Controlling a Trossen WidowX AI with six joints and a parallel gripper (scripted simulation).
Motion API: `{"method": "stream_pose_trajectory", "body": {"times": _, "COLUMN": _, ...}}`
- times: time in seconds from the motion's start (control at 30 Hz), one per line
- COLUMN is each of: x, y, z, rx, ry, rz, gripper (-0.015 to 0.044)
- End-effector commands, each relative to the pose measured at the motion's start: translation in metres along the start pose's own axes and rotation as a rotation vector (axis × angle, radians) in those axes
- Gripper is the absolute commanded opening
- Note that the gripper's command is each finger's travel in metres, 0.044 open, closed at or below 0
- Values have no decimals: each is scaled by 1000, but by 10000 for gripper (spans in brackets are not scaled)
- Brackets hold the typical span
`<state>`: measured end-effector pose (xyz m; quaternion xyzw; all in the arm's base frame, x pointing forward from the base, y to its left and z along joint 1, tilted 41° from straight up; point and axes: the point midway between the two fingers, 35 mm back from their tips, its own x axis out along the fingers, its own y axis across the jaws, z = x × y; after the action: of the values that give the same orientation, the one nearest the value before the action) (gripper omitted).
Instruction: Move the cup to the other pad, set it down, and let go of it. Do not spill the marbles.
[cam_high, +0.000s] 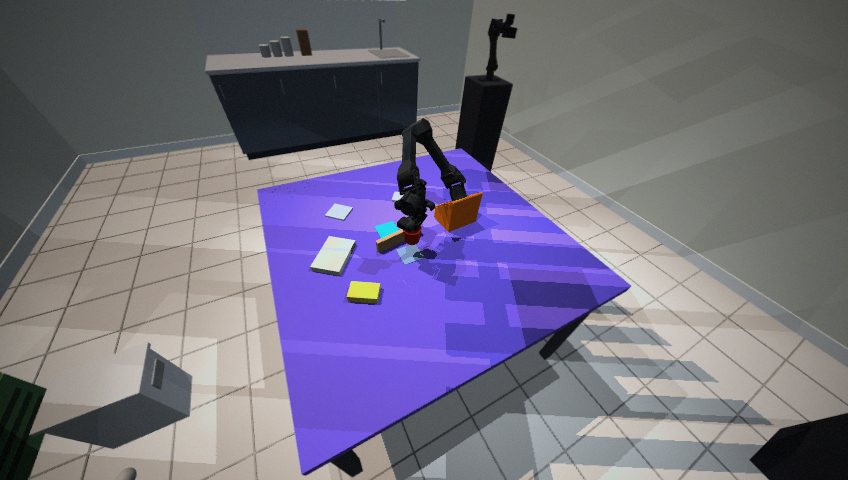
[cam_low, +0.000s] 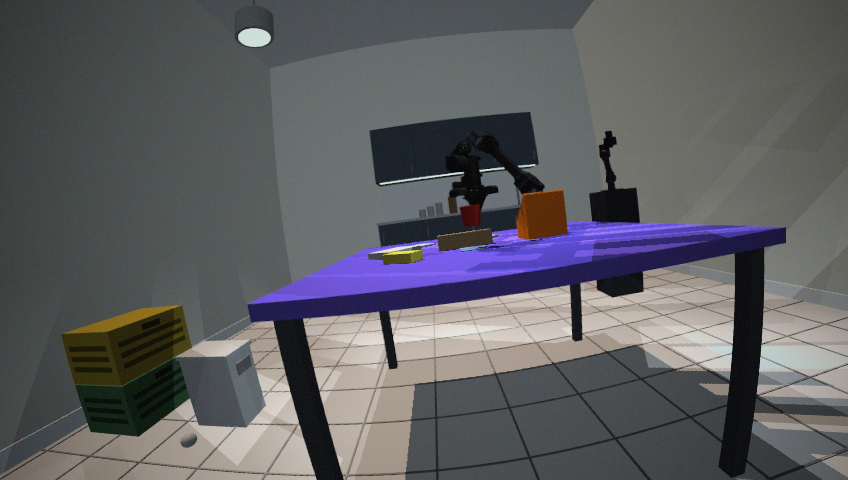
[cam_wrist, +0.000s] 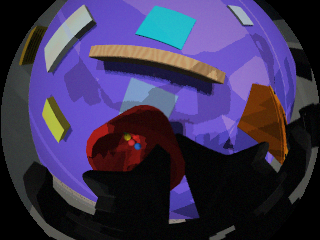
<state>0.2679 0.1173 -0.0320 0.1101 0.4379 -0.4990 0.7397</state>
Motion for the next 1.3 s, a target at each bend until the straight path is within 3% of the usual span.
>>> {"method": "stream_pose_trajectory", "body": {"times": 0.0, "x": 0, "y": 0, "z": 0, "rx": 0, "ry": 0, "rz": -1, "gripper": 0}}
{"method": "stream_pose_trajectory", "body": {"times": 0.5, "x": 0, "y": -1, "z": 2, "rx": 0, "ry": 0, "rz": 0, "gripper": 0}}
{"method": "stream_pose_trajectory", "body": {"times": 1.27, "x": 0, "y": -18, "z": 56, "rx": 4, "ry": 2, "rz": 1, "gripper": 0}}
